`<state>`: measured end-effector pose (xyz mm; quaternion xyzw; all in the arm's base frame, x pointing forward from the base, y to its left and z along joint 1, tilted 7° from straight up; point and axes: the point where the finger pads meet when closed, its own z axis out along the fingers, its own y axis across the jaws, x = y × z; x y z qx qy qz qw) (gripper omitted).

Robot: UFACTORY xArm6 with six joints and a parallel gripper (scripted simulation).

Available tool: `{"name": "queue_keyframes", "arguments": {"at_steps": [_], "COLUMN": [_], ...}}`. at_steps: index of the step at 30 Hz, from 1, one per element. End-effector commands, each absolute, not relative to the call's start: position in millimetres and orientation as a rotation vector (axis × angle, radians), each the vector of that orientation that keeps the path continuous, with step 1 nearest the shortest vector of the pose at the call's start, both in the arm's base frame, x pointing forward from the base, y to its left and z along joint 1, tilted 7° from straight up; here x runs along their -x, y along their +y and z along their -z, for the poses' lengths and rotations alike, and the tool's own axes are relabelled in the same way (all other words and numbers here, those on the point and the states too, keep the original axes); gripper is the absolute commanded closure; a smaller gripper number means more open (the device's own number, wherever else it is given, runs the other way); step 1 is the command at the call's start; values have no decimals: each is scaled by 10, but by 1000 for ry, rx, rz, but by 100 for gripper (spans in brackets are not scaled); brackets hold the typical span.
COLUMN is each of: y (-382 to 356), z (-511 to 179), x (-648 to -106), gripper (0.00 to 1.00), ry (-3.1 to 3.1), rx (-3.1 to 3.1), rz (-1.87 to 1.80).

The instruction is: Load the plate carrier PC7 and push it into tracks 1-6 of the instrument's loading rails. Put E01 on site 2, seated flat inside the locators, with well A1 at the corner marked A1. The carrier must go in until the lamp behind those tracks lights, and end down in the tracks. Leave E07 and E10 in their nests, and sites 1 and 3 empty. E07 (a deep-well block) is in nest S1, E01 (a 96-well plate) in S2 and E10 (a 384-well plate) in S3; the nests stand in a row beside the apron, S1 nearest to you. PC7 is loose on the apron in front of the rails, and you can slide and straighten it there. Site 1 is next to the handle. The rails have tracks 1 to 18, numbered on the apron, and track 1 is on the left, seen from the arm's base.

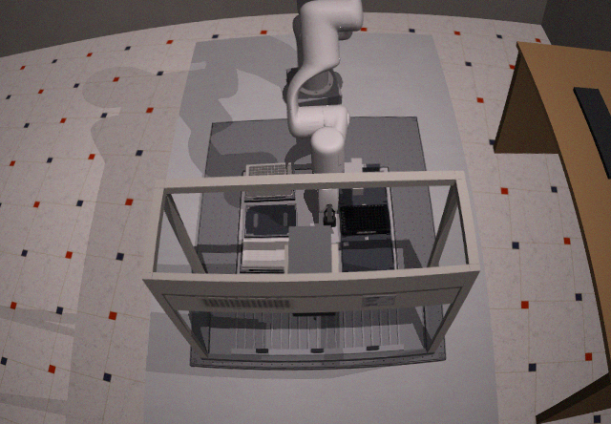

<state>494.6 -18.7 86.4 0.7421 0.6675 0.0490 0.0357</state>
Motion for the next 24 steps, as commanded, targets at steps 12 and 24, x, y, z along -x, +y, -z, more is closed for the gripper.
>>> {"name": "queue_keyframes", "arguments": {"at_steps": [12,24], "y": [-184,-183], "z": [-641,-527], "x": [-4991,-5004], "gripper": [0,0], "ry": [2049,2049], "rx": [-2277,-2277], "rz": [-155,-155]}}
